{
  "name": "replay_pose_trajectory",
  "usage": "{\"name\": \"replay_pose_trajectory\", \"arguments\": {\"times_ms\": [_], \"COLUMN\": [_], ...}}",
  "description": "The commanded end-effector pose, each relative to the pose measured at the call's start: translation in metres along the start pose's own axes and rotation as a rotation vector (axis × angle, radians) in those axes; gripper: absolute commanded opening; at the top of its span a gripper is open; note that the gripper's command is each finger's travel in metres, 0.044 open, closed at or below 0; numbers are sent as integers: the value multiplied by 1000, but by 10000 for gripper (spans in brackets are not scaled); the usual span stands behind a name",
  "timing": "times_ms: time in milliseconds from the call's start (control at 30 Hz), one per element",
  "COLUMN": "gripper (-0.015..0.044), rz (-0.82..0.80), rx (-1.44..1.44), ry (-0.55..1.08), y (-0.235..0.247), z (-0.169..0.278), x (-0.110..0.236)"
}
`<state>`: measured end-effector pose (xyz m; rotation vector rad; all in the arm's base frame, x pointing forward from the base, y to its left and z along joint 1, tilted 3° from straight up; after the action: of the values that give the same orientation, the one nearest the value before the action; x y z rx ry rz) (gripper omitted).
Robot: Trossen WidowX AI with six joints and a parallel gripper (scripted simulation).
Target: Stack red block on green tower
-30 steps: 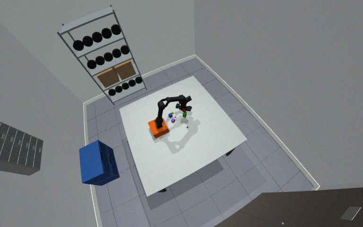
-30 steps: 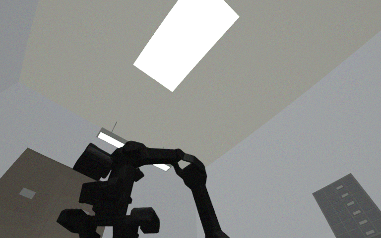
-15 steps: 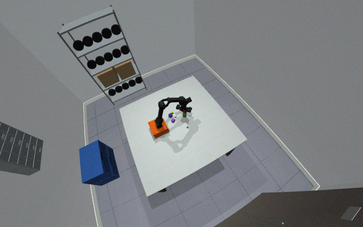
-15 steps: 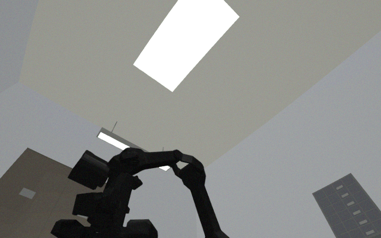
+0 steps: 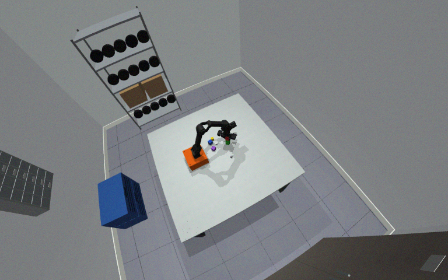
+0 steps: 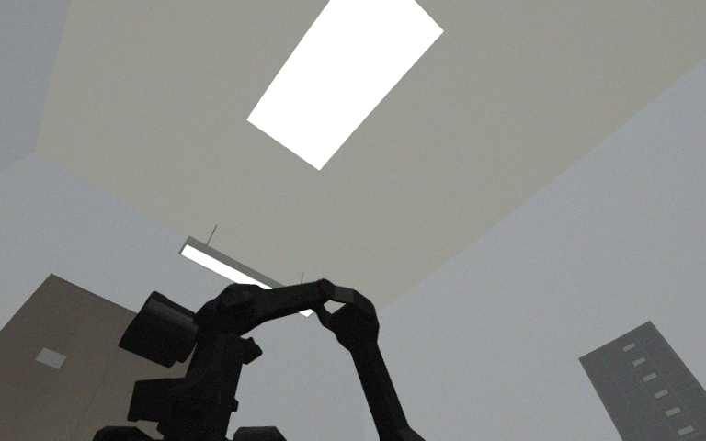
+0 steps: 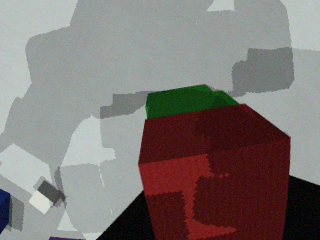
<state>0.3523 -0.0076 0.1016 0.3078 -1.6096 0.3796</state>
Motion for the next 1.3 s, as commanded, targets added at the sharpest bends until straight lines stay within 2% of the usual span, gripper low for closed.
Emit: {"name": "replay_pose_trajectory", "arguments": {"times_ms": [0,700,1267], "gripper": [0,0,440], "rz": [4,4,-1], "rx": [5,5,0], "ry": [2,2,1], "y": [0,0,0], "z": [0,0,0], "x": [-1,5,0]}}
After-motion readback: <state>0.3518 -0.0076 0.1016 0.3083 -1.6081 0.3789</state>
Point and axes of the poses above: the point midway between the two fingers, 35 mm back from their tips, its own x axis back along the fingers, its own y axis across the jaws, z = x × y, the point moved 6 cm from there along x, back along the fingers, and after that the axes turned 13 degrees about -x, right-handed, at the moved point
